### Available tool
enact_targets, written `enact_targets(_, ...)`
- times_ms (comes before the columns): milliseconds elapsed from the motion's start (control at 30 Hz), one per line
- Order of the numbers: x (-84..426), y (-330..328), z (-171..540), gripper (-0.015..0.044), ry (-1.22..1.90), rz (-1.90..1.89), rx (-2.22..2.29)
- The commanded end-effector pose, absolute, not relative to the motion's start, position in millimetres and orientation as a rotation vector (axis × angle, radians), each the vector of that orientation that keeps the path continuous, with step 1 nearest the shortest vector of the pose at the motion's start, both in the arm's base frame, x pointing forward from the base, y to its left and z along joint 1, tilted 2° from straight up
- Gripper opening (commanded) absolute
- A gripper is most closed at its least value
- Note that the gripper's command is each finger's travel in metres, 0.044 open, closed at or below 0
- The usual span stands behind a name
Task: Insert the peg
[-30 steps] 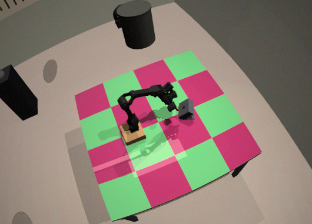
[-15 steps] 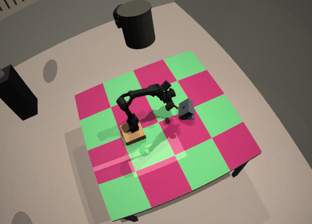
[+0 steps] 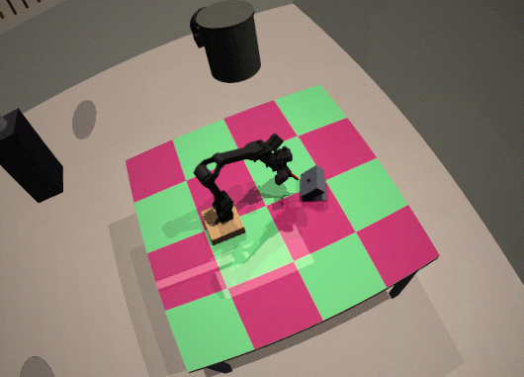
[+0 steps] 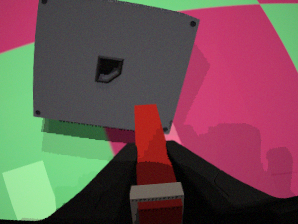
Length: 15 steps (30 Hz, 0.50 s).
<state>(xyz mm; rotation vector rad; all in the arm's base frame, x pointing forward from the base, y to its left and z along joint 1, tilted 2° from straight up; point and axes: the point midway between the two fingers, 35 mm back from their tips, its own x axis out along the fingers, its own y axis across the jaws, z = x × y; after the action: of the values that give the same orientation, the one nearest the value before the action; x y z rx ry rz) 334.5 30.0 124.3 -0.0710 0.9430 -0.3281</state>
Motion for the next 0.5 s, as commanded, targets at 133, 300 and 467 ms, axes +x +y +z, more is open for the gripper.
enact_targets(133, 331.2, 37.2, 123.9, 0.0, 0.904, -0.353, -0.013)
enact_targets(300, 331.4, 40.0, 124.2, 0.0, 0.887, -0.361, 0.012)
enact_targets(467, 336.2, 40.2, 119.9, 0.0, 0.876, -0.366, 0.029)
